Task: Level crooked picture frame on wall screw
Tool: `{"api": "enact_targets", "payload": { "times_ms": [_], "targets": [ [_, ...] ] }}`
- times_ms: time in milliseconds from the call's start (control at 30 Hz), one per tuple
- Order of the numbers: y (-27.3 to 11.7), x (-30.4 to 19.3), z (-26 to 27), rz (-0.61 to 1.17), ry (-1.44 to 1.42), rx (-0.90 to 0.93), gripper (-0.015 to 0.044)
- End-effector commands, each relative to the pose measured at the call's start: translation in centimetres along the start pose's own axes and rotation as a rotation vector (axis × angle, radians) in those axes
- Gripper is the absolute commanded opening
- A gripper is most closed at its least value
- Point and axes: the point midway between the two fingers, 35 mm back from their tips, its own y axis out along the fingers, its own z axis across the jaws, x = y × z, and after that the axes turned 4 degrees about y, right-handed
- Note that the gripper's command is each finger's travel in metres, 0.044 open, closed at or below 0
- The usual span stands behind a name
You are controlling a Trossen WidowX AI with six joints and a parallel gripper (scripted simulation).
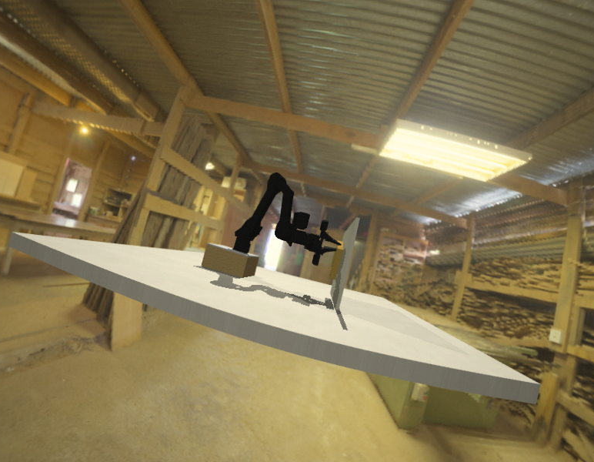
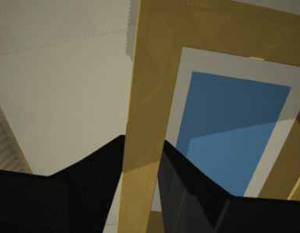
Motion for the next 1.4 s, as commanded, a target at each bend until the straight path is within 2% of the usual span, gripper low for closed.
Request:
{"api": "enact_targets", "payload": {
  "times_ms": [0,733,1367],
  "targets": [
    [-0.01,0.01,0.03,-0.003,-0.004,0.008,0.0],
    [0.0,-0.04,-0.19,0.001,-0.005,0.001,0.0],
    [0.01,-0.1,-0.08,0.0,-0.147,0.0,0.0]
  ]
}}
